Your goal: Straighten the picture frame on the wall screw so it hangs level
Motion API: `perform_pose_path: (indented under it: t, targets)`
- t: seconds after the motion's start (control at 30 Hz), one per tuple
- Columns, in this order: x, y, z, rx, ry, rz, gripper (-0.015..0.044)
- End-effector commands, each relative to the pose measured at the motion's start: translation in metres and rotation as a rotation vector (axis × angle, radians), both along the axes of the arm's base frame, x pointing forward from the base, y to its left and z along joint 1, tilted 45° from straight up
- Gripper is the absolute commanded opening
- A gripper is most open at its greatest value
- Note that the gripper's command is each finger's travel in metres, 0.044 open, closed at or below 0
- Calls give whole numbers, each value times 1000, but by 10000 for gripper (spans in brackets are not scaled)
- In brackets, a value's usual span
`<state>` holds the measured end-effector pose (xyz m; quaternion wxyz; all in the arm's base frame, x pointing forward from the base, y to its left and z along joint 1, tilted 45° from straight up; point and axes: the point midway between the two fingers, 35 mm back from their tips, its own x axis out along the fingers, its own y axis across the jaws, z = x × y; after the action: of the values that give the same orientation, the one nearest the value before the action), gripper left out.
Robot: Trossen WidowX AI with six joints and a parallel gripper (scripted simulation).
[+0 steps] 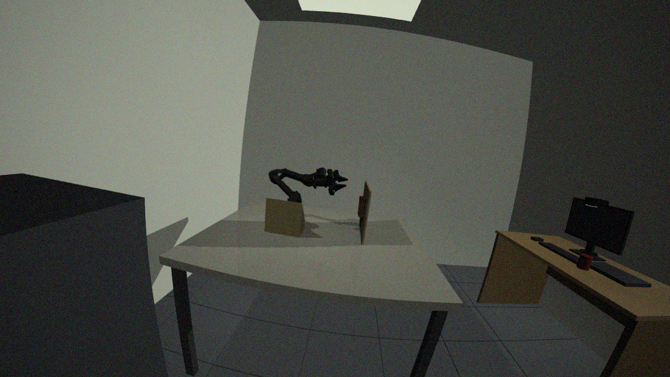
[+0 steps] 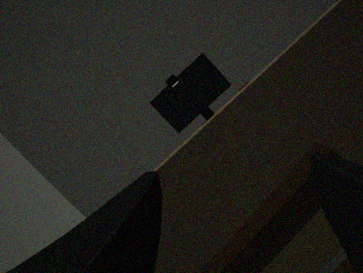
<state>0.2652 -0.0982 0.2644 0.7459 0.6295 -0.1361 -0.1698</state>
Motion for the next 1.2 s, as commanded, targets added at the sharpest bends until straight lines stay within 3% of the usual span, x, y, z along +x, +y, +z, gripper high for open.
perform_pose_path:
  t: [0.0,0.17,0.23,1.17]
  targets:
    - [-34,38,-8,389,-170,122,260]
    - [-60,61,-20,720,-280,216,260]
    - [-64,64,-22,766,-293,229,260]
    - [-64,64,-22,766,-293,229,260]
